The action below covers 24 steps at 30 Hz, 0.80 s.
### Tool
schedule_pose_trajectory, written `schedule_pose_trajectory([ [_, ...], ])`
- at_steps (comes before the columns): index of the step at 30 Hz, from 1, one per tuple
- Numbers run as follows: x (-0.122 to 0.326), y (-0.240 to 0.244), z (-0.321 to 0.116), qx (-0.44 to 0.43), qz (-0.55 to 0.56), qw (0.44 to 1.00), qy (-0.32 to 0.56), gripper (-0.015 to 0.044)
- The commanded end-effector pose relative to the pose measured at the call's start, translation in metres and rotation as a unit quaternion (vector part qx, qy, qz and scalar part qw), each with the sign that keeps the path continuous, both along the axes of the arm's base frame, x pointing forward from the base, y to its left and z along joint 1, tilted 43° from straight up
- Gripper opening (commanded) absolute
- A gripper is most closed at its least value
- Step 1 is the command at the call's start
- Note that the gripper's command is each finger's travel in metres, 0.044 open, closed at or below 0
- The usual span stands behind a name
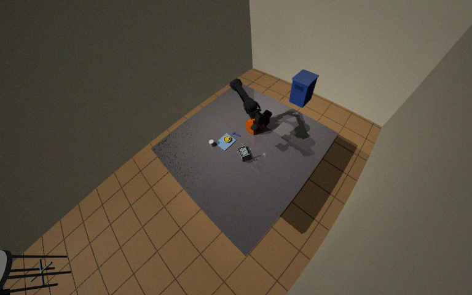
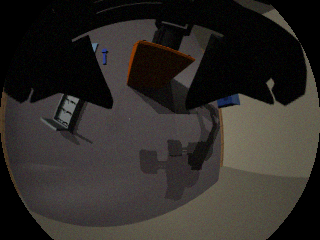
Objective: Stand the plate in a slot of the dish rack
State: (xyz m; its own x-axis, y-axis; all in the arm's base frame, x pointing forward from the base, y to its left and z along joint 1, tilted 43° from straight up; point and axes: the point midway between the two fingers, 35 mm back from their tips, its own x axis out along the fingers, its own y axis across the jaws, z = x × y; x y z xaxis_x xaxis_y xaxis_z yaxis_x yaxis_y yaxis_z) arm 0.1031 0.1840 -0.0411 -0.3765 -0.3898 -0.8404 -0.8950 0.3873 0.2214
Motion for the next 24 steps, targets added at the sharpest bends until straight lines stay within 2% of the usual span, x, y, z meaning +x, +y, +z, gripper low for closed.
schedule_pose_trajectory([
  [1,0.024,-0.012,0.001,-0.003,-0.033,0.999,-0.040,0.0400],
  [13,0.096,-0.066,0.007,-0.036,-0.147,0.975,-0.166,0.0400],
  [24,0.145,-0.135,0.020,-0.091,-0.254,0.923,-0.275,0.0400],
])
